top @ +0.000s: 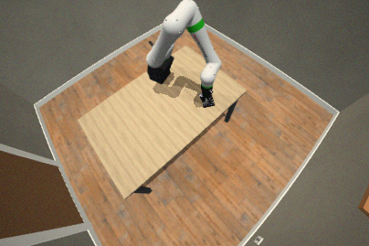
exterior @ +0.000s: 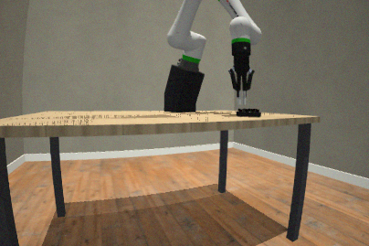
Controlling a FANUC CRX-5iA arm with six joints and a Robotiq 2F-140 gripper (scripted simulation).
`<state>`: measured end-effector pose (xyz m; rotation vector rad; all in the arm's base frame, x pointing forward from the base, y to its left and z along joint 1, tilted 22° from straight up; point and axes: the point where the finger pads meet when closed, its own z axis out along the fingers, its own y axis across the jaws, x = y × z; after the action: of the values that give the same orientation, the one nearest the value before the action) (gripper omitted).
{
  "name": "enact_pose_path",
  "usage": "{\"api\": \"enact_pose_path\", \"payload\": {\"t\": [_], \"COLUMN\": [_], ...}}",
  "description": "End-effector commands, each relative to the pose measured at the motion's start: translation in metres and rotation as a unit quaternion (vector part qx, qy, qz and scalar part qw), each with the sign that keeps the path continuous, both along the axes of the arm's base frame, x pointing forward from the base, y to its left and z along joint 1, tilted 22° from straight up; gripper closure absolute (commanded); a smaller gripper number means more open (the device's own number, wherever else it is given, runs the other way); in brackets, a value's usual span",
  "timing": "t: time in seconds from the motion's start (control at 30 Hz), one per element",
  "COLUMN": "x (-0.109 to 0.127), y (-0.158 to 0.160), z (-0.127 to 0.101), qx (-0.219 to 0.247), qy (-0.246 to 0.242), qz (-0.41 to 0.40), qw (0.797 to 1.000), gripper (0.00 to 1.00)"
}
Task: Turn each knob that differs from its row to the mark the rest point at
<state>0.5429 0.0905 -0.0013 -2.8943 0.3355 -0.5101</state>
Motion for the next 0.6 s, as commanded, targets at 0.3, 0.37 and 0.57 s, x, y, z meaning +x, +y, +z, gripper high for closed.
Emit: {"api": "enact_pose_path", "payload": {"t": [0.3, 0.37, 0.57], "x": [-0.0031, -0.0031, -0.0031], "y": [-0.0012, -0.0012, -0.0012], "z": [0.0086, 0.0086, 0.0086], "qx": [0.0, 0.0, 0.0], "qy": [0.0, 0.0, 0.0], "qz": [0.0, 0.0, 0.0], "qw": [1.0, 1.0, 1.0], "gripper": [0.88, 0.88, 0.88]}}
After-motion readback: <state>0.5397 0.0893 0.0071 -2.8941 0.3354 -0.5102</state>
